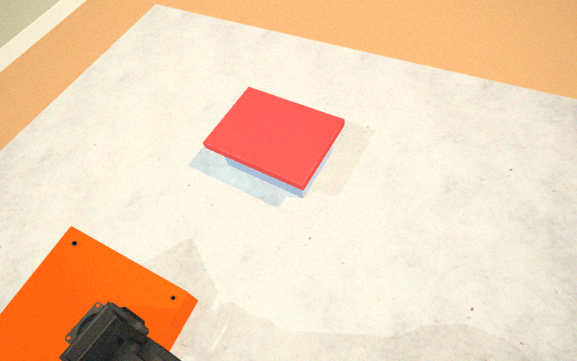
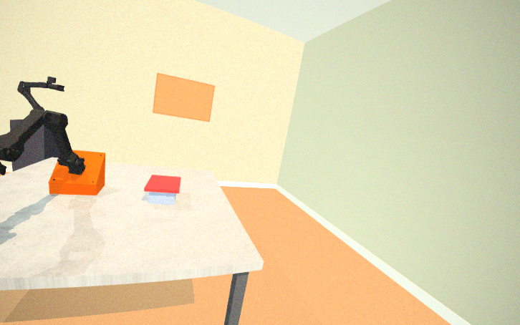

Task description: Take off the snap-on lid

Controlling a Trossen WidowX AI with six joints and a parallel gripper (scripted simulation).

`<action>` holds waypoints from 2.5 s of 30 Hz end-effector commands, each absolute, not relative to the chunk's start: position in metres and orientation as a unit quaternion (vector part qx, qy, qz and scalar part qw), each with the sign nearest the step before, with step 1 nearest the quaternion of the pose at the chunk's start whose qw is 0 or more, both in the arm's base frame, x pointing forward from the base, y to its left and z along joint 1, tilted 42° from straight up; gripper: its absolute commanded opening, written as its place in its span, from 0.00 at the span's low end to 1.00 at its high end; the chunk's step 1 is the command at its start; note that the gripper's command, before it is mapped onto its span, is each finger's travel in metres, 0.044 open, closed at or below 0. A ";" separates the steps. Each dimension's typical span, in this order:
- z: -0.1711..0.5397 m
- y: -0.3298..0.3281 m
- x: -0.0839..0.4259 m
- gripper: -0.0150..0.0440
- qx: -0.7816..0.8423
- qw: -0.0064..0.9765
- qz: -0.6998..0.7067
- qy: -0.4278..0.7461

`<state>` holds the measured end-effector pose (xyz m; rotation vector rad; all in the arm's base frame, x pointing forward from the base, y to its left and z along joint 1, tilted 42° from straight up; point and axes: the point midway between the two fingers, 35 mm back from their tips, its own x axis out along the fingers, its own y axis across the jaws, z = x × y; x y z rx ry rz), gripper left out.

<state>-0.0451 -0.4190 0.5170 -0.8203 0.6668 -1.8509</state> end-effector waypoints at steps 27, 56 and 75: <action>0.343 -0.259 0.312 0.65 0.066 0.858 -0.510 0.020; 0.122 0.058 0.307 0.65 0.385 0.873 -0.276 0.118; 0.068 0.032 0.304 0.65 0.396 0.870 -0.265 0.124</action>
